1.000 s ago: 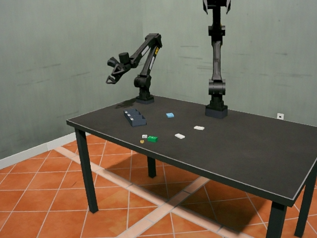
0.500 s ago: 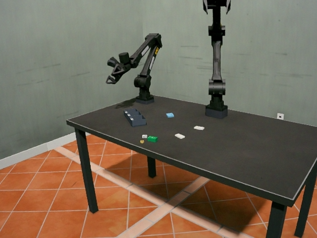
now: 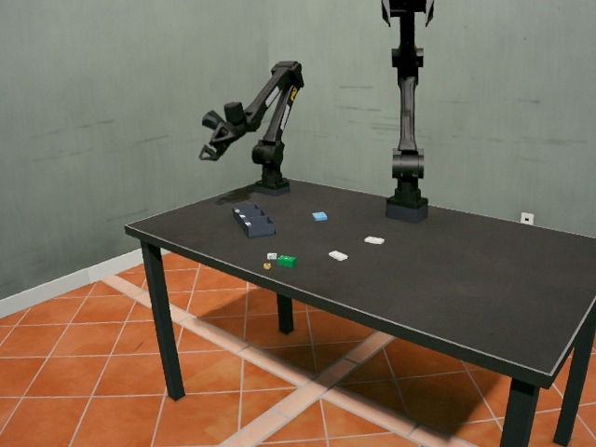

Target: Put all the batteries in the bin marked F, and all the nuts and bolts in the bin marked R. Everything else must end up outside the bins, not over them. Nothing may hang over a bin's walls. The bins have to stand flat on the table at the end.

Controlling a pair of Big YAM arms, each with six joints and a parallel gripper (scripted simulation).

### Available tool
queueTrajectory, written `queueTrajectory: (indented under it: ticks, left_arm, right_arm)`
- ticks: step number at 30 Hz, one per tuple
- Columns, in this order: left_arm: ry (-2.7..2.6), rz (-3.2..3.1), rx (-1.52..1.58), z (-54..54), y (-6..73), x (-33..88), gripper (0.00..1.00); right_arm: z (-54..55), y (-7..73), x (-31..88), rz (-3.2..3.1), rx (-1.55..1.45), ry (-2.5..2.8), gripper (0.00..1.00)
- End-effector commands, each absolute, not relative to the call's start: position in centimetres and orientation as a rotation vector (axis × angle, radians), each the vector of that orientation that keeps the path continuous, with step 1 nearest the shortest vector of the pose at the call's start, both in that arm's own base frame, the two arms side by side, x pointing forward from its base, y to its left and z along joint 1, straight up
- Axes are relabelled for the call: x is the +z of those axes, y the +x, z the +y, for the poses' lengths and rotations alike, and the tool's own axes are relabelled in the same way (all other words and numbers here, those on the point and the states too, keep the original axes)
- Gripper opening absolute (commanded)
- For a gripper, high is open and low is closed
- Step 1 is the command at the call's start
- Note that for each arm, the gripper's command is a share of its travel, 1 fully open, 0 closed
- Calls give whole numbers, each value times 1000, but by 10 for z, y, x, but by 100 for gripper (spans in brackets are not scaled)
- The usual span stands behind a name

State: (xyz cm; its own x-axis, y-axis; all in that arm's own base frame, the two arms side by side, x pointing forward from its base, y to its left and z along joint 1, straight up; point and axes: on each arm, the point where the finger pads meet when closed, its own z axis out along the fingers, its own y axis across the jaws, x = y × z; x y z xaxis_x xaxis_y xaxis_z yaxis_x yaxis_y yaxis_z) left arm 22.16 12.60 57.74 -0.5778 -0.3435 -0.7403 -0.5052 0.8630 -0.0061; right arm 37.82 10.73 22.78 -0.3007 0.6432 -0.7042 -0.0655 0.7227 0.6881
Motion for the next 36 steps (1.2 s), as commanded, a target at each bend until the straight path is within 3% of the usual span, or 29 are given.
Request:
queueTrajectory:
  ticks: [1, 19, 36]
  left_arm:
    - [-587, 2192, 279, 121, 211, 603, 100]
    - [-587, 2192, 279, 121, 211, 603, 100]
    - [-587, 2192, 279, 121, 211, 603, 100]
  right_arm:
    - [108, 379, 200, 1760, 744, 462, 100]
    - [182, 395, 189, 2305, 573, 317, 100]
    - [222, 319, 196, 2944, 193, 18, 100]
